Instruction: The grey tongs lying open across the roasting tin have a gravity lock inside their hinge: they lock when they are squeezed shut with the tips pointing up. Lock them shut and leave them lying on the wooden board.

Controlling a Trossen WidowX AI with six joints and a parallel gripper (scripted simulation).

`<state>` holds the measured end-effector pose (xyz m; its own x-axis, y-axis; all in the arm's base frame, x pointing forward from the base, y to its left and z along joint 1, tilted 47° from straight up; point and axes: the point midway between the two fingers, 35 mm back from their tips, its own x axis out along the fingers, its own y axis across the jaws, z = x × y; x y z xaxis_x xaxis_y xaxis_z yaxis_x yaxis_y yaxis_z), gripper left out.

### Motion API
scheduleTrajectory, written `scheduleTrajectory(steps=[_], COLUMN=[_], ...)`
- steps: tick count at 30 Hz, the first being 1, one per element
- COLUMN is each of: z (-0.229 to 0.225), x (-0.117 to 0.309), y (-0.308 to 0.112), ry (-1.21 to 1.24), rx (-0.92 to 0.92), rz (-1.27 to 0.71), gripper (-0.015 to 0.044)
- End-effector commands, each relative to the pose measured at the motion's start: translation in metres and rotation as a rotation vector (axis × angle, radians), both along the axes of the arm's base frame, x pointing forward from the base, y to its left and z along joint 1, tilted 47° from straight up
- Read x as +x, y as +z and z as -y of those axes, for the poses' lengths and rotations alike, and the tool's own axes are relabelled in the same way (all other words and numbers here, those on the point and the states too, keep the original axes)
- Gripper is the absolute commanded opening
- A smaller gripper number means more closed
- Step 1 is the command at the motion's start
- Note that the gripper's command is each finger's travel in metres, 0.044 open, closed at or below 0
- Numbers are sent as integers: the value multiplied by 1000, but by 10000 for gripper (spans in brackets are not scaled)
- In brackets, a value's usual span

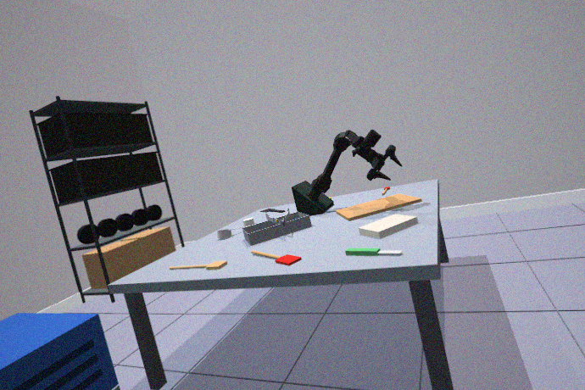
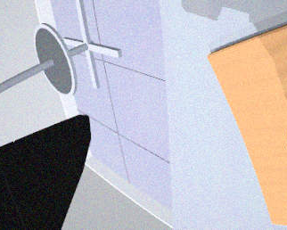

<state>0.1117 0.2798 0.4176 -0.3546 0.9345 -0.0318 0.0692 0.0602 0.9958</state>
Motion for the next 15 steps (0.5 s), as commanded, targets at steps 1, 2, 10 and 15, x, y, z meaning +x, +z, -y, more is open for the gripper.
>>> scheduleTrajectory(steps=[1, 2, 10, 15], z=[0, 0, -5, 0], x=[0, 2, 47, 93], y=[0, -1, -21, -47], ry=[0, -4, -154, -287], rx=[0, -1, -18, -79], rz=[0, 3, 86, 119], gripper=[426, 440, 440, 440])
